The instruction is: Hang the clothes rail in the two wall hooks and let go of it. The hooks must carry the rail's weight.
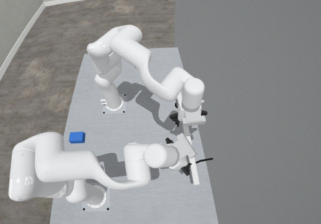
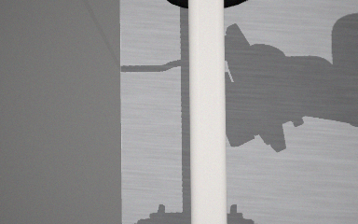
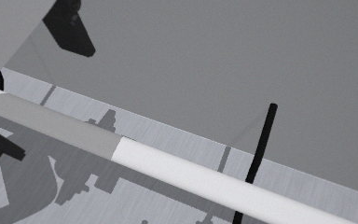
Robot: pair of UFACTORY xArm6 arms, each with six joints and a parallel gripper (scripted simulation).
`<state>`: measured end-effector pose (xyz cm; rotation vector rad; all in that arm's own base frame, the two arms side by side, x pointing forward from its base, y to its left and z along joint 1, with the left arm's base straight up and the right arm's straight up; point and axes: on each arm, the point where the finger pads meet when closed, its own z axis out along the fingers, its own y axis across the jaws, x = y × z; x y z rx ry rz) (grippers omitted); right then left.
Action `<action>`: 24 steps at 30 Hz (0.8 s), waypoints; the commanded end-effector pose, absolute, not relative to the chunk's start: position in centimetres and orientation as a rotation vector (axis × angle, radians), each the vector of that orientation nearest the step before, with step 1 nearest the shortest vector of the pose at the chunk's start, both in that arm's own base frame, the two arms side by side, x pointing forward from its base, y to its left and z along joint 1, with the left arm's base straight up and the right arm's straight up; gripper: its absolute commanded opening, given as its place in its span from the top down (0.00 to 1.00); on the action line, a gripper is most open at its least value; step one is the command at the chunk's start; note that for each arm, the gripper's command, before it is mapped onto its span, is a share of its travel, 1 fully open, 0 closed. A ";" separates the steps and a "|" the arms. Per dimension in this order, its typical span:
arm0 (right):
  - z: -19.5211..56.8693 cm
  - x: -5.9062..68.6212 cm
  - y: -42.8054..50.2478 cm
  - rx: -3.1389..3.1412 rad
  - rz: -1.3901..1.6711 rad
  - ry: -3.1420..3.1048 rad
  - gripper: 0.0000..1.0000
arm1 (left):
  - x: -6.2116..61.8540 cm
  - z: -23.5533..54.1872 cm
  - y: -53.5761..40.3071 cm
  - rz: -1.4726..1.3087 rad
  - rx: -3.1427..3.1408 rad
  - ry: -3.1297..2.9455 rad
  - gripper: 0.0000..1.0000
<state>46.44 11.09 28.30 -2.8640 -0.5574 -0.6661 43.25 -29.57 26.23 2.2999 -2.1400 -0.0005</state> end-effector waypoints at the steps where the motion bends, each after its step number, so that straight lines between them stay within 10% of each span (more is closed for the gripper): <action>1: 28.5 46.6 11.1 -2.863 -0.677 -0.547 0.00 | 42.7 26.9 -29.8 0.015 2.306 -2.135 0.00; 24: 28.5 46.6 11.1 -2.863 -0.677 -0.547 0.00 | 39.8 28.6 -30.0 0.015 2.306 -2.135 0.00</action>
